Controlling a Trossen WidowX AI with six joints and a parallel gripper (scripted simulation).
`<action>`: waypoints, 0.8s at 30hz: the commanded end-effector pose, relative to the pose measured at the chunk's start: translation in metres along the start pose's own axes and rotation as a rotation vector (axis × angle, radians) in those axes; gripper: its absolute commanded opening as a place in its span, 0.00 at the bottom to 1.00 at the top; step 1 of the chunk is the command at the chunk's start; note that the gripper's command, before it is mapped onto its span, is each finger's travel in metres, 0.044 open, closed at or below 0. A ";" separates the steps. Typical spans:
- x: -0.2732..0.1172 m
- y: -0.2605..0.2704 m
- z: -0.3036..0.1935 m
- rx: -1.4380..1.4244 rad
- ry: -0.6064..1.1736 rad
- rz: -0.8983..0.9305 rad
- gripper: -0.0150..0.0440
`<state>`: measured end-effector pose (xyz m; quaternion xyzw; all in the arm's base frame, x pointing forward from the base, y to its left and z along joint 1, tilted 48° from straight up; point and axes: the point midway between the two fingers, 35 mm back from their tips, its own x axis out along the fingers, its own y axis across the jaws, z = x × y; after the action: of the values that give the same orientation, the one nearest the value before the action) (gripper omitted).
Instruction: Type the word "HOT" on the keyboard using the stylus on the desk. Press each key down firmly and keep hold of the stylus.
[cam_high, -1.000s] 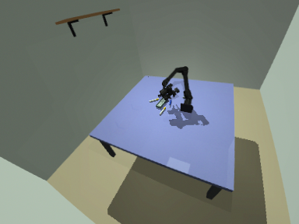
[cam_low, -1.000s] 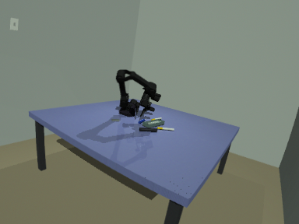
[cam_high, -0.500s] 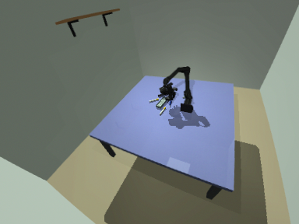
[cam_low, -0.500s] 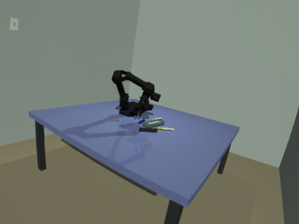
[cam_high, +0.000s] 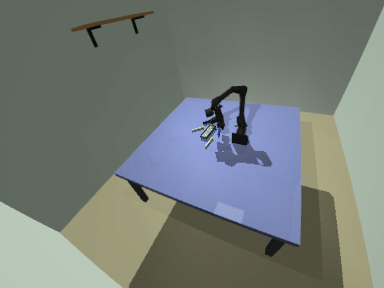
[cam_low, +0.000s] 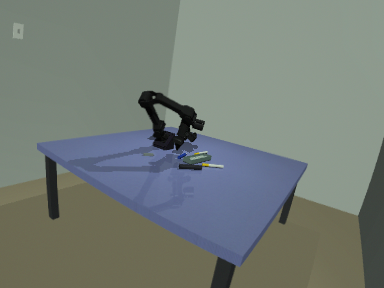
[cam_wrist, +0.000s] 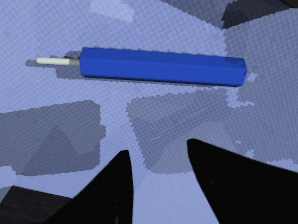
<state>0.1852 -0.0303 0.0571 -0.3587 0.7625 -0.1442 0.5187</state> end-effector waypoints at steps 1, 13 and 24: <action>-0.012 0.003 0.012 -0.657 -0.205 0.178 0.51; -0.021 0.002 0.020 -1.159 -0.421 0.172 0.51; -0.025 0.001 0.022 -1.406 -0.511 0.121 0.51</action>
<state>0.1954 -0.0171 0.0562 -0.5108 0.6856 0.3392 0.3924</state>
